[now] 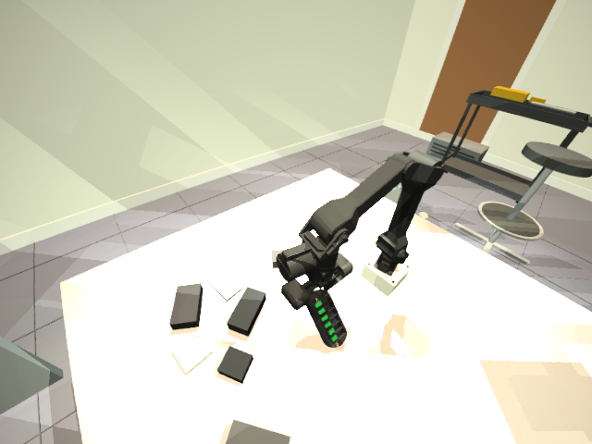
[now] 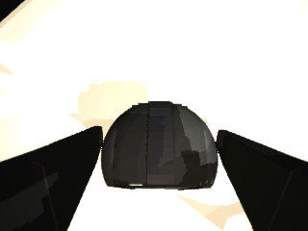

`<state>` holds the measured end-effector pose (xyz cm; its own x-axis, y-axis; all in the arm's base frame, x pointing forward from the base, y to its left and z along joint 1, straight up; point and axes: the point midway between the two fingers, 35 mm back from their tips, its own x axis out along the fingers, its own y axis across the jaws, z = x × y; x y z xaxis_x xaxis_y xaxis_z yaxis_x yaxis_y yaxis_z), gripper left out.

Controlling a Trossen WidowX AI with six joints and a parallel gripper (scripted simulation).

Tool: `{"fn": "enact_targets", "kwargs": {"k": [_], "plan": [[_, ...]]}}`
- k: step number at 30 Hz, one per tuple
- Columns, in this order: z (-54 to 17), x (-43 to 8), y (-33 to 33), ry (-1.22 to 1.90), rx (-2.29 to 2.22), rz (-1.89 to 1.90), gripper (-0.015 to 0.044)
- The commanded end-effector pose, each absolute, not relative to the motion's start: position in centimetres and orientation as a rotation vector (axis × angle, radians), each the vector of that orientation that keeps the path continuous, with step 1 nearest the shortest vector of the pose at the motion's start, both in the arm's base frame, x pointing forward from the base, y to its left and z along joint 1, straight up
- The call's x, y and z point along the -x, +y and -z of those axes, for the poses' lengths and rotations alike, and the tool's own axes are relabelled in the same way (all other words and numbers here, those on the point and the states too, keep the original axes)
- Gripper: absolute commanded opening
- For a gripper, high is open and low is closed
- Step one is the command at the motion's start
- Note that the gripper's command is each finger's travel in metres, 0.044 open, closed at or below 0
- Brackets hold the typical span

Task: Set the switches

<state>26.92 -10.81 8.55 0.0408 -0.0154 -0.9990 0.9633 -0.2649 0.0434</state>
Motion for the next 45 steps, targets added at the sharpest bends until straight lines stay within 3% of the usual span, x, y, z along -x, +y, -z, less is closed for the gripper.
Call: {"fn": "enact_targets", "kwargs": {"k": [1, 45], "plan": [[-8.1, -26.8, -11.0, 1.045, -1.408, 1.379, 0.0338], [-5.8, -26.2, -13.4, 1.043, -1.406, 1.381, 0.0337]]}}
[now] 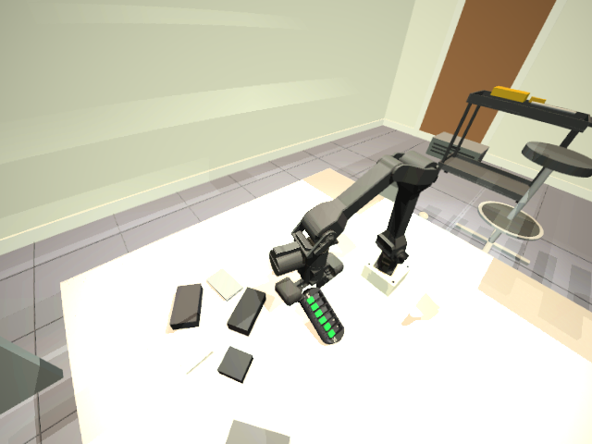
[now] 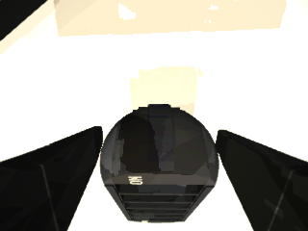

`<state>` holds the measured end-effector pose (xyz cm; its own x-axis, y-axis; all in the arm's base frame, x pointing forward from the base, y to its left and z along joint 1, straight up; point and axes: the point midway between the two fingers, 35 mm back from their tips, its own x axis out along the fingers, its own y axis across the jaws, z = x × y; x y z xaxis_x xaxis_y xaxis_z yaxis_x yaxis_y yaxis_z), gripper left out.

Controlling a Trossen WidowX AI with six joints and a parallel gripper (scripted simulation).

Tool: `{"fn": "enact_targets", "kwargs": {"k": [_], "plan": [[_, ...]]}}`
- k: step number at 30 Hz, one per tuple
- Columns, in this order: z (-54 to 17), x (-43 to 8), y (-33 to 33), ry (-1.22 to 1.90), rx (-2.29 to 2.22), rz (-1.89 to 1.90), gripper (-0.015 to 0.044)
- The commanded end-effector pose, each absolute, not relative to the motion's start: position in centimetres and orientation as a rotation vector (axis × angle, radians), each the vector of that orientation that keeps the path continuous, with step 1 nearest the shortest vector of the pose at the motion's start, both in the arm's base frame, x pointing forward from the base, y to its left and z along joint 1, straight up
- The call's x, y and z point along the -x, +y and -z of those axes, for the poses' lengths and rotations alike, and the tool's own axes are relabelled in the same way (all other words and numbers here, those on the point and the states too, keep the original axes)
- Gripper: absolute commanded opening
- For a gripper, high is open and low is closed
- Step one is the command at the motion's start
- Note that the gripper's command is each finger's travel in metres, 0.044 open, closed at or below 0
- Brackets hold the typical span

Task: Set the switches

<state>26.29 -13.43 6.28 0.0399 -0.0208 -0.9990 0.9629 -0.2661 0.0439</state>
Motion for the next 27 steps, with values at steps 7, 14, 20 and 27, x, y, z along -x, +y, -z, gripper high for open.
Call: {"fn": "enact_targets", "kwargs": {"k": [7, 14, 20, 27], "plan": [[-5.4, -26.1, -13.7, 1.043, -1.406, 1.381, 0.0337], [-4.9, -26.0, -14.0, 1.043, -1.405, 1.381, 0.0337], [-4.5, -26.0, -14.3, 1.043, -1.405, 1.381, 0.0337], [-4.1, -25.9, -14.6, 1.043, -1.405, 1.381, 0.0337]]}}
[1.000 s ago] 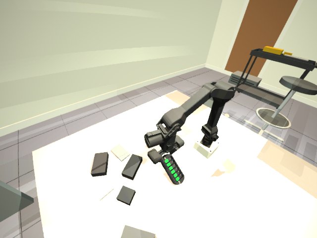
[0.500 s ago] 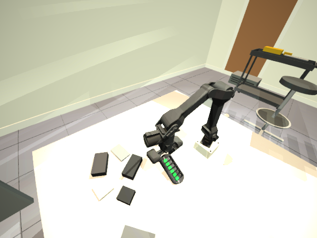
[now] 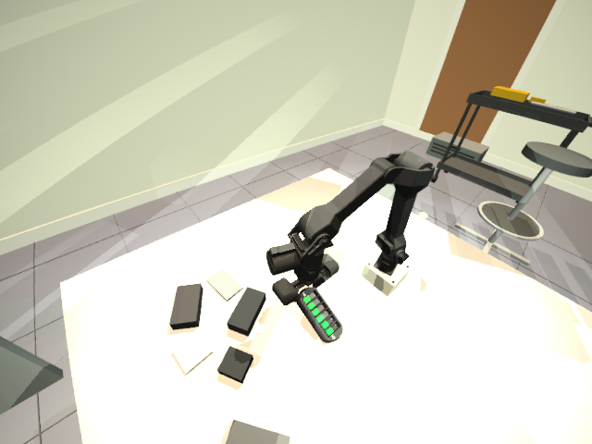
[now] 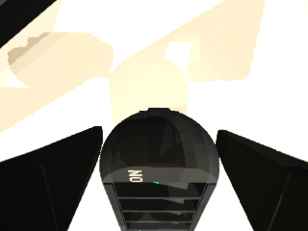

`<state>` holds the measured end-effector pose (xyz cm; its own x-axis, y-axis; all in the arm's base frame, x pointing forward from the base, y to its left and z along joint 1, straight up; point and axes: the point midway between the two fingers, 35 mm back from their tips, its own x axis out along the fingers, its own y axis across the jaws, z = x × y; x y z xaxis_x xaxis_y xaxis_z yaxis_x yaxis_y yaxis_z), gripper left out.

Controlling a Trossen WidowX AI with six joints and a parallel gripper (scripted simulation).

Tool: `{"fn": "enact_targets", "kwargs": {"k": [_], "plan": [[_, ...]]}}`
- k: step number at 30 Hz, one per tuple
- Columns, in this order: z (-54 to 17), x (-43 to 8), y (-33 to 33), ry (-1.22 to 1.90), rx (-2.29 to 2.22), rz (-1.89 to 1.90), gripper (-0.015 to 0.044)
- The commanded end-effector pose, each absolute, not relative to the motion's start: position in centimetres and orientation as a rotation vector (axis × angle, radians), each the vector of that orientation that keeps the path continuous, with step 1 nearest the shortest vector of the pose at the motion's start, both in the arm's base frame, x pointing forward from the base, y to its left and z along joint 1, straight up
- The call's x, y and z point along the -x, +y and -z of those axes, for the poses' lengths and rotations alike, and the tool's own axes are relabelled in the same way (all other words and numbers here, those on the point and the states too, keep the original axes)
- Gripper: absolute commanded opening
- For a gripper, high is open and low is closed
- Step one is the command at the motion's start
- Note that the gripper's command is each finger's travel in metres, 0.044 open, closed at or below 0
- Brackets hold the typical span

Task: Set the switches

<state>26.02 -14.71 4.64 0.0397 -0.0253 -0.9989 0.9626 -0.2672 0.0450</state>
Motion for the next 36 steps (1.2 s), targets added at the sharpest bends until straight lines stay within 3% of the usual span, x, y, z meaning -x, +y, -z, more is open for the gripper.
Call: {"fn": "enact_targets", "kwargs": {"k": [1, 36], "plan": [[-4.0, -25.9, -14.6, 1.043, -1.405, 1.381, 0.0337], [-1.5, -25.9, -15.0, 1.043, -1.405, 1.381, 0.0336]]}}
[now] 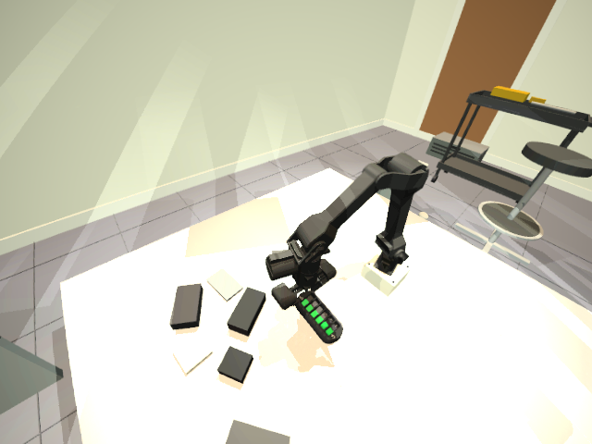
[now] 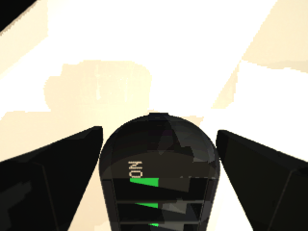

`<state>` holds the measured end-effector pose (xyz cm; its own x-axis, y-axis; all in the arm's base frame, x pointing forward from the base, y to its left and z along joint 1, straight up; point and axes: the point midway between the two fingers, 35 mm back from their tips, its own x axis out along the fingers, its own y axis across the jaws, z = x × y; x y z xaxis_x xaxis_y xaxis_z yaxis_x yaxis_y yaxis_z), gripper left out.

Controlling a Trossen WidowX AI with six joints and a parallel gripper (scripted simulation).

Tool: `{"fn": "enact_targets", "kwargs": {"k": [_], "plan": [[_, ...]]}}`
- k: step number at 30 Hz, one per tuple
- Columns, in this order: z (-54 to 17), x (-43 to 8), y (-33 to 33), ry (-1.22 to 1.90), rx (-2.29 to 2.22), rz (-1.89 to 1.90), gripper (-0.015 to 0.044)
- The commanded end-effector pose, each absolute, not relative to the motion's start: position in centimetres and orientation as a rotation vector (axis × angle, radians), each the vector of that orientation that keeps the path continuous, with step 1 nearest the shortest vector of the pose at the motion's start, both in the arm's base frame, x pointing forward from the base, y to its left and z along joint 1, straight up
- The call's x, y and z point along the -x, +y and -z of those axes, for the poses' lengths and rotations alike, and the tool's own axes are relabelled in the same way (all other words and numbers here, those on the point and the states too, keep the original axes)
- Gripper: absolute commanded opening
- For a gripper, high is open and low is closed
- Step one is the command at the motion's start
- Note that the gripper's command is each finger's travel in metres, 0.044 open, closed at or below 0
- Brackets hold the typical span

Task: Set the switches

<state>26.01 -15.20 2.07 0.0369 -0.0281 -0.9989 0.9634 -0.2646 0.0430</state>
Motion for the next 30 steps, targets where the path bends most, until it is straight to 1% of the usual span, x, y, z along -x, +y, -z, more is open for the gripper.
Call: {"fn": "enact_targets", "kwargs": {"k": [1, 27, 30], "plan": [[-1.5, -25.9, -15.0, 1.043, -1.405, 1.381, 0.0336], [-0.5, -26.0, -15.1, 1.031, -1.405, 1.383, 0.0336], [-0.4, -26.0, -15.2, 1.027, -1.404, 1.385, 0.0414]]}}
